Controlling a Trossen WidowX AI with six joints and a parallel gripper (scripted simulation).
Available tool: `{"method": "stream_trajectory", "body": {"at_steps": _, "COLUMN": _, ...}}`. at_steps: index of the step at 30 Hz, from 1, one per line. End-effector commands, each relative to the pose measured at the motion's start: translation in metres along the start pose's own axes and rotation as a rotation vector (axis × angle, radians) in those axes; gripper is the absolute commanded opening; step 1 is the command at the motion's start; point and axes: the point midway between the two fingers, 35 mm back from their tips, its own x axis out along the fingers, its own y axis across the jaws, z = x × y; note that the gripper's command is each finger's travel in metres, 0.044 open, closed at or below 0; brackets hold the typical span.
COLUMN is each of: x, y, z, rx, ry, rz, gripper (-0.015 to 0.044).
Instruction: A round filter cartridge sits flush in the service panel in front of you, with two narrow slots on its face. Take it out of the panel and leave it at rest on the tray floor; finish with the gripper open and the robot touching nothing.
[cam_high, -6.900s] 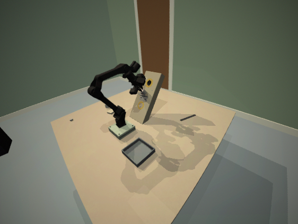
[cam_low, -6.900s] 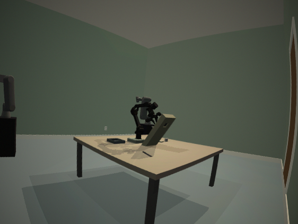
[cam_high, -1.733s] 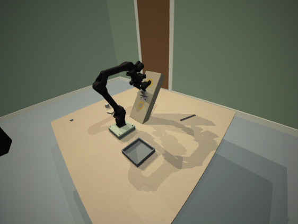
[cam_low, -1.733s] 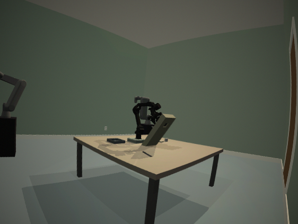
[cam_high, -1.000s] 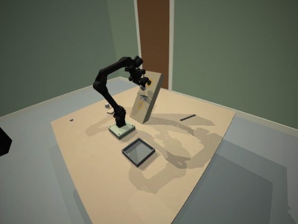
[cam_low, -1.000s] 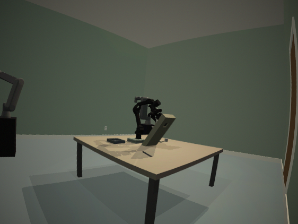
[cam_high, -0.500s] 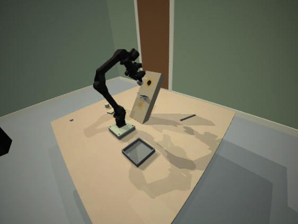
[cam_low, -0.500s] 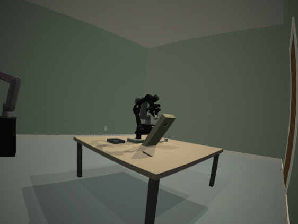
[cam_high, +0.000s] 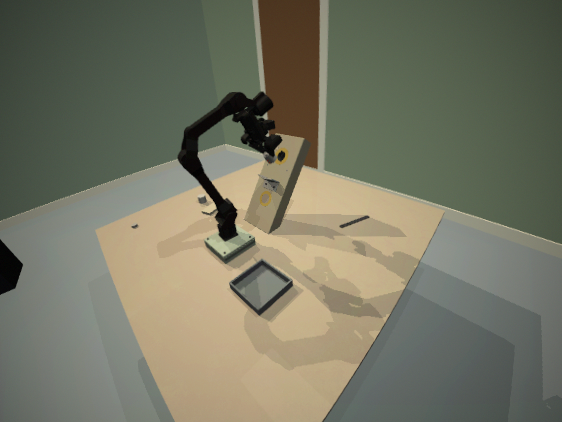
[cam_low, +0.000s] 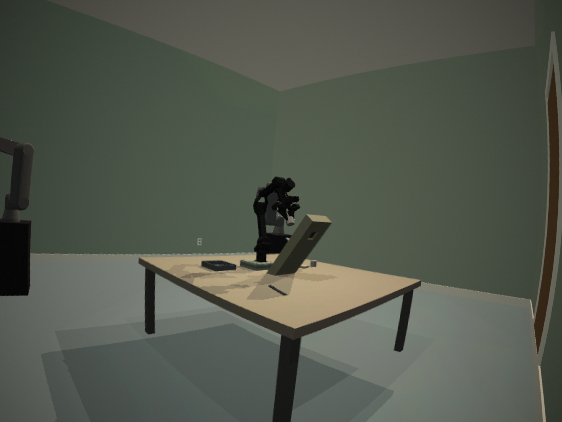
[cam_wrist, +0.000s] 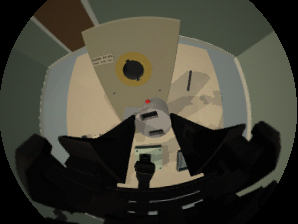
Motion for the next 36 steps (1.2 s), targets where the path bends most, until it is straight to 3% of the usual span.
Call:
{"method": "stream_trajectory", "body": {"at_steps": 1, "x": 0.000, "y": -0.010, "z": 0.002, "rx": -0.008, "ry": -0.011, "rz": 0.003, "gripper": 0.0000}}
{"method": "stream_trajectory", "body": {"at_steps": 16, "x": 0.004, "y": -0.045, "z": -0.003, "rx": 0.017, "ry": -0.007, "rz": -0.010, "gripper": 0.0000}}
{"method": "stream_trajectory", "body": {"at_steps": 36, "x": 0.008, "y": -0.136, "z": -0.051, "rx": 0.517, "ry": 0.000, "rz": -0.285, "gripper": 0.0000}}
